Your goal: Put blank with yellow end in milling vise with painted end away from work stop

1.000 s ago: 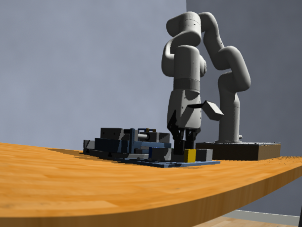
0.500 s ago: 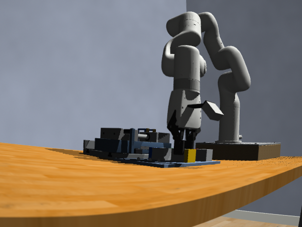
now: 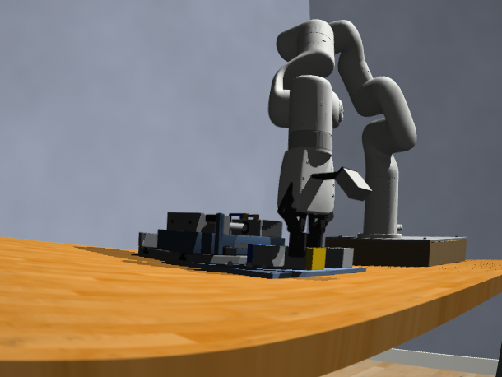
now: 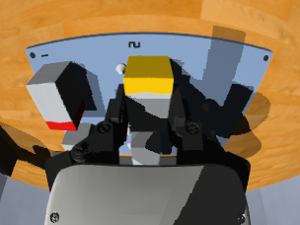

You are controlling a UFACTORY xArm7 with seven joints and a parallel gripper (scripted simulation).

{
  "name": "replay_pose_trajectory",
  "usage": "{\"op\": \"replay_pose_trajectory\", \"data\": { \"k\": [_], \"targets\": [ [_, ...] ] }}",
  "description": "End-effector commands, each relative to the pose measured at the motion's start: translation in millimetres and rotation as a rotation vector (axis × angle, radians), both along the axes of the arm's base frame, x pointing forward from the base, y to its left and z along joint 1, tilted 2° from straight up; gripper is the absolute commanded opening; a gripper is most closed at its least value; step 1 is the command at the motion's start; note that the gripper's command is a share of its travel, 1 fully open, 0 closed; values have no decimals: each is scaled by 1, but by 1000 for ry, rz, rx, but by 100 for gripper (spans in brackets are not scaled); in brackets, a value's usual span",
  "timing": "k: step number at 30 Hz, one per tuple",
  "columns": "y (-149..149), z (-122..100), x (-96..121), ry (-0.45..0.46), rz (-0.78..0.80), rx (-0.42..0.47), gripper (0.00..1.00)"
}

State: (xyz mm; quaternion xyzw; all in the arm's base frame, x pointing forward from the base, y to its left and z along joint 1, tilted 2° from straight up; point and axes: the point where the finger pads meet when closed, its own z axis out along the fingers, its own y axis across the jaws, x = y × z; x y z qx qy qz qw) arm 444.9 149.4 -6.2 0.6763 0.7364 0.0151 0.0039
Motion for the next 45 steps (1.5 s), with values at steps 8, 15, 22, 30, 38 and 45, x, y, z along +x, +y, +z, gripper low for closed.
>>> {"op": "replay_pose_trajectory", "data": {
  "k": [8,15,22,30,38,45],
  "targets": [
    [0,1,1,-4,0,1,0],
    [0,16,1,-4,0,1,0],
    [0,31,1,-4,0,1,0],
    [0,40,0,-4,0,1,0],
    [-1,61,0,-4,0,1,0],
    [-1,64,0,-5,0,1,0]
  ]
}}
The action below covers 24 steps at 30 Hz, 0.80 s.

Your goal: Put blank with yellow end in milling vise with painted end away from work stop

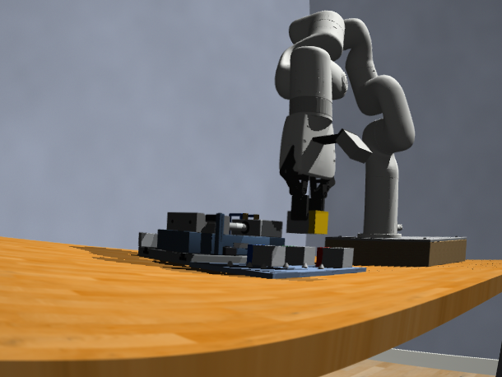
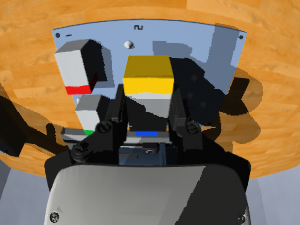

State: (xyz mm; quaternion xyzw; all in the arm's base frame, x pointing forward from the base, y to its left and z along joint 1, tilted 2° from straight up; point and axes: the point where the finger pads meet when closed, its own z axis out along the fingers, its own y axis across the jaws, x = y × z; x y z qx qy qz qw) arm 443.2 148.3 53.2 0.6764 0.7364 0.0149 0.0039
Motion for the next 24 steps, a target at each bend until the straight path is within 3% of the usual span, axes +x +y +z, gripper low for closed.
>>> {"op": "replay_pose_trajectory", "data": {
  "k": [1,9,16,24],
  "targets": [
    [0,8,2,-5,0,1,0],
    [0,32,1,-4,0,1,0],
    [0,32,1,-4,0,1,0],
    [-1,67,0,-5,0,1,0]
  ]
}}
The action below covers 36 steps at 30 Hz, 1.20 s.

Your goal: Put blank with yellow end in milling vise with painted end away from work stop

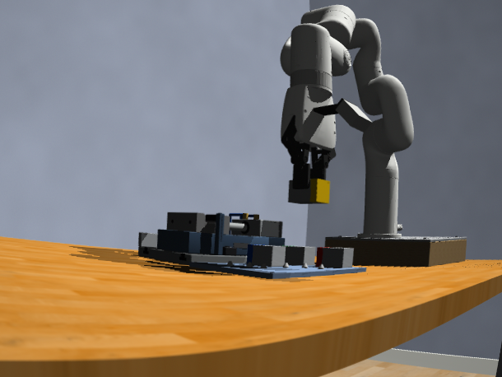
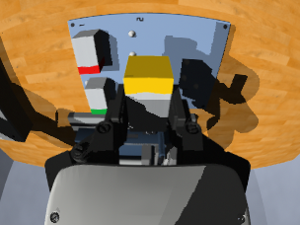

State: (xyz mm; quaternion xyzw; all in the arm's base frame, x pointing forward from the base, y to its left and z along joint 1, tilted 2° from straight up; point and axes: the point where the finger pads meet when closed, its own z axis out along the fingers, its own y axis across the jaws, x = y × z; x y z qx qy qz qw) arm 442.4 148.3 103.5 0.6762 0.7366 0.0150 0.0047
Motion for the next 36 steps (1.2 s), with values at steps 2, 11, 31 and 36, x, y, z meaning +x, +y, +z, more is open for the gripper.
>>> {"op": "replay_pose_trajectory", "data": {
  "k": [2,11,31,36],
  "targets": [
    [-1,26,0,-3,0,2,0],
    [-1,26,0,-4,0,2,0],
    [-1,25,0,-3,0,2,0],
    [-1,22,1,-3,0,2,0]
  ]
}}
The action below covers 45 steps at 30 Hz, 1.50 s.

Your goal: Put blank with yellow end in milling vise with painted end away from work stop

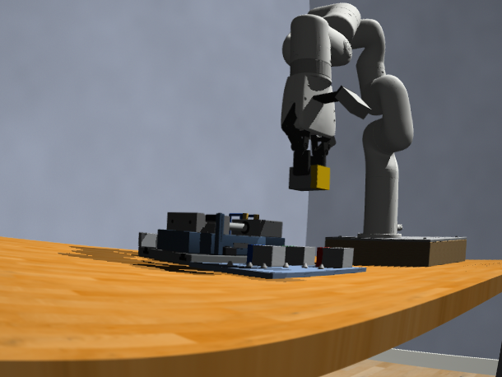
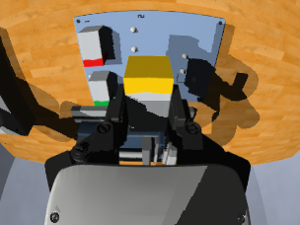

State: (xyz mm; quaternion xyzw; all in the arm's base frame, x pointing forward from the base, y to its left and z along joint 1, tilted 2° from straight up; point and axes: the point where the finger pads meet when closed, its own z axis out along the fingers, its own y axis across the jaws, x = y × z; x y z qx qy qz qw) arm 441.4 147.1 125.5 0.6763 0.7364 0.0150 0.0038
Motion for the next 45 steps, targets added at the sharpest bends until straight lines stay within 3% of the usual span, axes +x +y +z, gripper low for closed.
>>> {"op": "replay_pose_trajectory", "data": {
  "k": [1,41,45],
  "targets": [
    [0,0,1,-4,0,1,0],
    [1,-4,2,-4,0,1,0],
    [1,-5,2,-3,-92,3,0]
  ]
}}
